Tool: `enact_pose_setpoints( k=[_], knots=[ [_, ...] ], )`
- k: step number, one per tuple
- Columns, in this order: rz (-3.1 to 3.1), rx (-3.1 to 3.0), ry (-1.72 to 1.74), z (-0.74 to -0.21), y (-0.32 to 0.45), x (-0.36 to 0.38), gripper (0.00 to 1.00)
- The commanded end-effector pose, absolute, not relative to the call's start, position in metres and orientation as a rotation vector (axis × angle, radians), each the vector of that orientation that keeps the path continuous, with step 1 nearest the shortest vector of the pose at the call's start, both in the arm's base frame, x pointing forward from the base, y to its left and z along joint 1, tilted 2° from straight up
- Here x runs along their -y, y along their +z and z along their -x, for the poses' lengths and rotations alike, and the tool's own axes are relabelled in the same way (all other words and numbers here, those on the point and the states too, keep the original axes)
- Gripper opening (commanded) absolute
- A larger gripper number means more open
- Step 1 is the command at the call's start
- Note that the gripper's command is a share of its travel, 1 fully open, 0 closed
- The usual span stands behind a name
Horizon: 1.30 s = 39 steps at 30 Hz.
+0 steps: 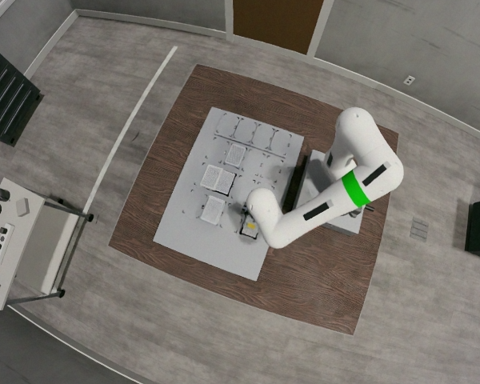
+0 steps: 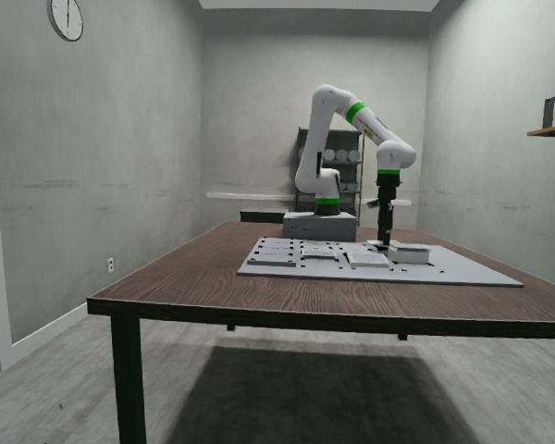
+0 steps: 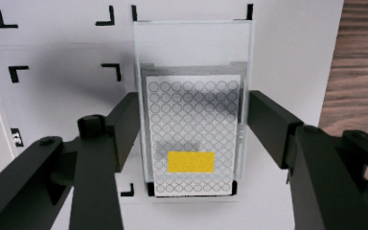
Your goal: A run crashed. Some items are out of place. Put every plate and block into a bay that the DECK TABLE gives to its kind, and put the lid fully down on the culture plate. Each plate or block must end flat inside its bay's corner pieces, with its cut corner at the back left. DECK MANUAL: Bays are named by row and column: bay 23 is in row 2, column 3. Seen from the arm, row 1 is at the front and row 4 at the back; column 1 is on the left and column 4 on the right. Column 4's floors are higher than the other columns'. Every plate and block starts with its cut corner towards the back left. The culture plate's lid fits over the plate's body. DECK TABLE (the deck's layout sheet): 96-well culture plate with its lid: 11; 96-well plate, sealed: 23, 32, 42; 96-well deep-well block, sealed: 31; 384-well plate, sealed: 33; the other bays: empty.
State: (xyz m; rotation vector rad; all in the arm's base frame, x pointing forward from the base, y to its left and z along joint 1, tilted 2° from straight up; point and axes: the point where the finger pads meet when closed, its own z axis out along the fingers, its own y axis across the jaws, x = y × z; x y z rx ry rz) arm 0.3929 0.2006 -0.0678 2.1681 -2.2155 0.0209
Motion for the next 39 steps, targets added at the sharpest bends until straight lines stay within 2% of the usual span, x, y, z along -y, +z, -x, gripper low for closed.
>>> enact_pose_setpoints(
  k=[1,39],
  knots=[
    [-2.17,2.216,0.022,-0.393,-0.066,-0.201,0.1],
    [-2.17,2.216,0.022,-0.394,-0.027,-0.202,0.1]
  ],
)
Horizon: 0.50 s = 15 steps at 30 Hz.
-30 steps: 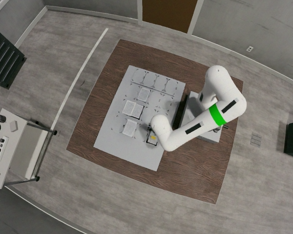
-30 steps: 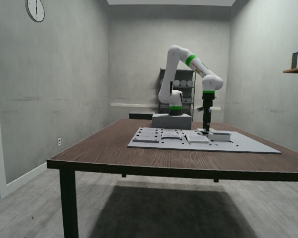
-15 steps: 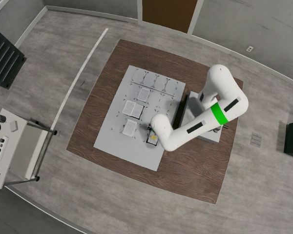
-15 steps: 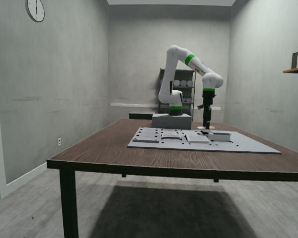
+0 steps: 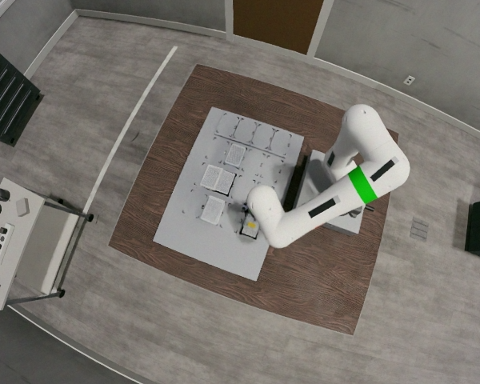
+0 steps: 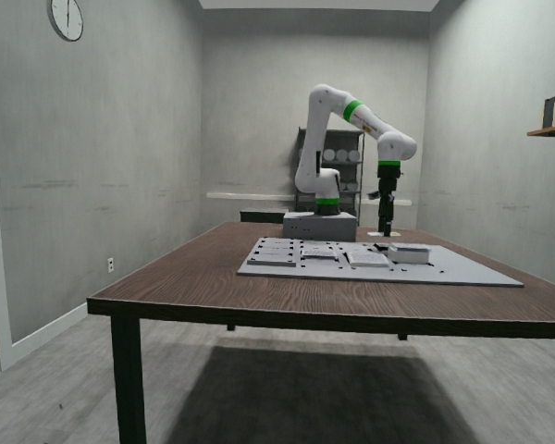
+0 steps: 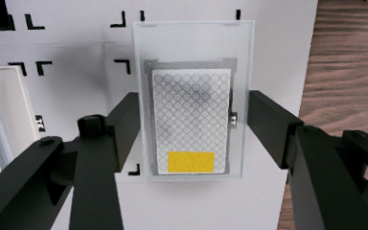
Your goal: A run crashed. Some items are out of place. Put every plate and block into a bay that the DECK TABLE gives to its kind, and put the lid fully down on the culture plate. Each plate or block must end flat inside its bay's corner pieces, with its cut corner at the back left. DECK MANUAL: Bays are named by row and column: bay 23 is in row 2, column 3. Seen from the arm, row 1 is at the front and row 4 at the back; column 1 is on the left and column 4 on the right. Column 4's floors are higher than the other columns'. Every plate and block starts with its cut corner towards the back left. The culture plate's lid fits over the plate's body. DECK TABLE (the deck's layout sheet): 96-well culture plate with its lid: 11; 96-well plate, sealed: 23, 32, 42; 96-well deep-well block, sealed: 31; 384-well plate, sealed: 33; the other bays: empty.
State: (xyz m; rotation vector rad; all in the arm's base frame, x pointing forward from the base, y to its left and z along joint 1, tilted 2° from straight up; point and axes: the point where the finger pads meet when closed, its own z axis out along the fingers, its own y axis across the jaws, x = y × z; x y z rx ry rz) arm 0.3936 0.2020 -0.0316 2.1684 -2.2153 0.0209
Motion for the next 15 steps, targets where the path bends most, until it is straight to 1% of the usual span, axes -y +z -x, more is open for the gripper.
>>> enact_pose_setpoints(
  k=[1,15],
  knots=[
    [-2.17,2.216,0.022,-0.3943,-0.0257,-0.2025,0.1],
    [-2.168,2.217,0.022,-0.3945,-0.0178,-0.2054,0.1]
  ],
)
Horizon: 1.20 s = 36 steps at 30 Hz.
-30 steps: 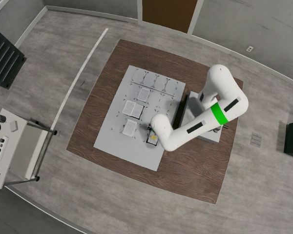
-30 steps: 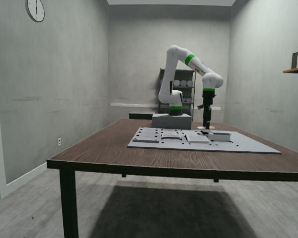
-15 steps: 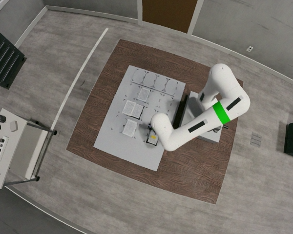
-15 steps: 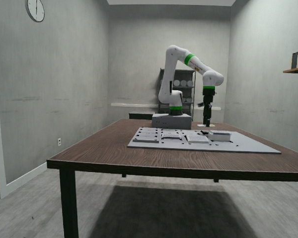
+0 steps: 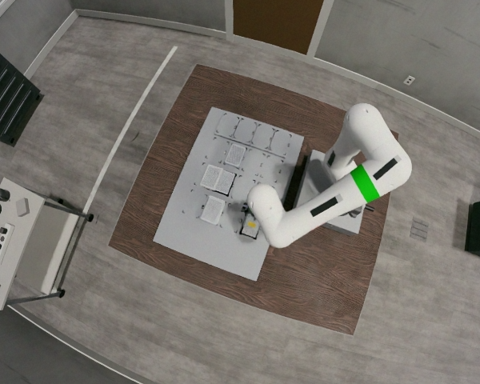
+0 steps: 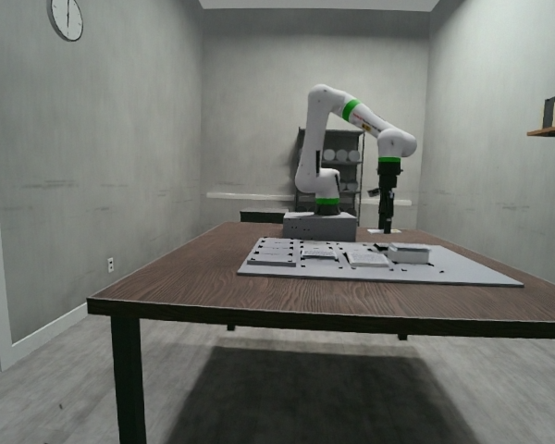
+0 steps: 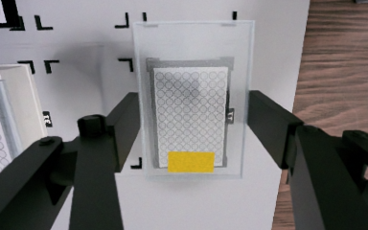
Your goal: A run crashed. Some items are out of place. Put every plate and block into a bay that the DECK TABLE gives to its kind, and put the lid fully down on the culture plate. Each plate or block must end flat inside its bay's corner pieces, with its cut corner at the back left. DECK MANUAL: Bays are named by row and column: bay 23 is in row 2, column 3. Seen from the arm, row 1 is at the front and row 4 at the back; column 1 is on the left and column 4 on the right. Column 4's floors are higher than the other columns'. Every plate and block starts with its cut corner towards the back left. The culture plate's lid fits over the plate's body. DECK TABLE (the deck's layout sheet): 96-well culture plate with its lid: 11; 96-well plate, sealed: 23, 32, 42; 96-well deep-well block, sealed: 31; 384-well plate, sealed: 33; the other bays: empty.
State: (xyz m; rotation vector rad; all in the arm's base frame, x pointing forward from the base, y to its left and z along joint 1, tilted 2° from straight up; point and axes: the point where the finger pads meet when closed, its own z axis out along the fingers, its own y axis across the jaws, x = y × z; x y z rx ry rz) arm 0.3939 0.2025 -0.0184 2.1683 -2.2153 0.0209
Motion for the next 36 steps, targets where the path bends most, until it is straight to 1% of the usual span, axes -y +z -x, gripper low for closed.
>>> enact_pose_setpoints(
  k=[1,14,36],
  knots=[
    [-2.168,2.217,0.022,-0.395,-0.018,-0.208,0.1],
    [-2.168,2.217,0.022,-0.395,-0.02,-0.238,0.1],
    [-2.168,2.217,0.022,-0.395,-0.033,-0.237,0.1]
  ],
)
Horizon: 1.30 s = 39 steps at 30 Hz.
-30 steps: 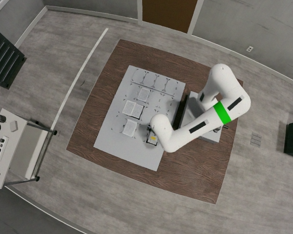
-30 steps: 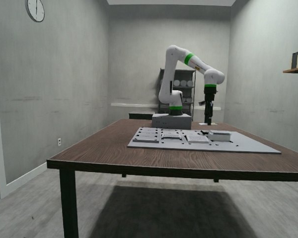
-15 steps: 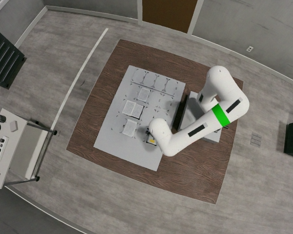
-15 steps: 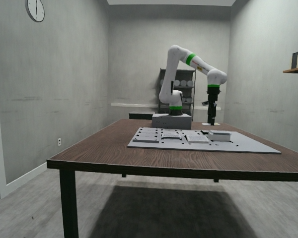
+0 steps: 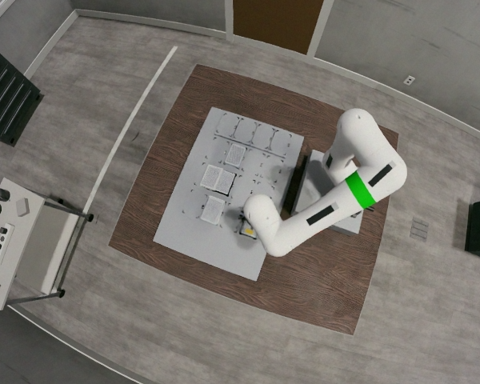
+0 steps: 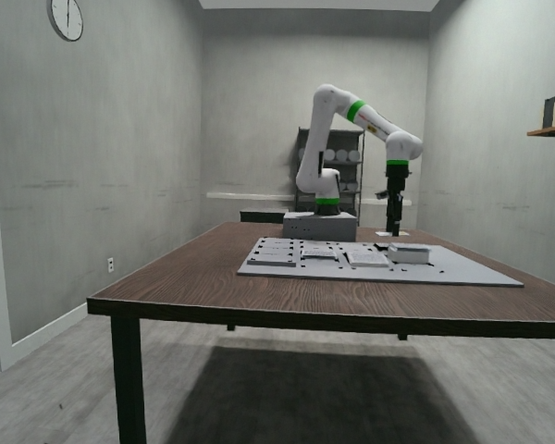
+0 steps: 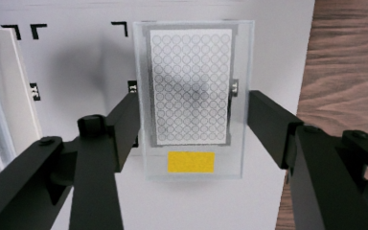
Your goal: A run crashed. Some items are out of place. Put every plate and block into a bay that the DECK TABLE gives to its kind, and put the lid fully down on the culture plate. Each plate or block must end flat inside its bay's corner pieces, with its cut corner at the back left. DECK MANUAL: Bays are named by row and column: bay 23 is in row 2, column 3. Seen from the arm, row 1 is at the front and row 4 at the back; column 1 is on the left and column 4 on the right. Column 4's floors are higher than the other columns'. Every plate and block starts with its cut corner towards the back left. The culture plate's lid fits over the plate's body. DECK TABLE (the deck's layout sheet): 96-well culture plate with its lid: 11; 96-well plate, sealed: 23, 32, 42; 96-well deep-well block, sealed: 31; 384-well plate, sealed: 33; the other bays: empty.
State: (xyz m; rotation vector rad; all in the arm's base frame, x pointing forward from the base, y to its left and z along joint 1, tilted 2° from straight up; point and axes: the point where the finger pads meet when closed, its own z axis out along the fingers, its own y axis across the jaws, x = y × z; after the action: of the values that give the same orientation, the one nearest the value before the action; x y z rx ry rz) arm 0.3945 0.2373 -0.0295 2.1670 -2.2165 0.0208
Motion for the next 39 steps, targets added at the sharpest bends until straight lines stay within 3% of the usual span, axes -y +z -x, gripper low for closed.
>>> enact_pose_setpoints(
  k=[1,39],
  knots=[
    [-2.168,2.217,0.022,-0.395,-0.034,-0.237,0.1],
    [-2.168,2.217,0.021,-0.395,-0.064,-0.235,0.1]
  ],
)
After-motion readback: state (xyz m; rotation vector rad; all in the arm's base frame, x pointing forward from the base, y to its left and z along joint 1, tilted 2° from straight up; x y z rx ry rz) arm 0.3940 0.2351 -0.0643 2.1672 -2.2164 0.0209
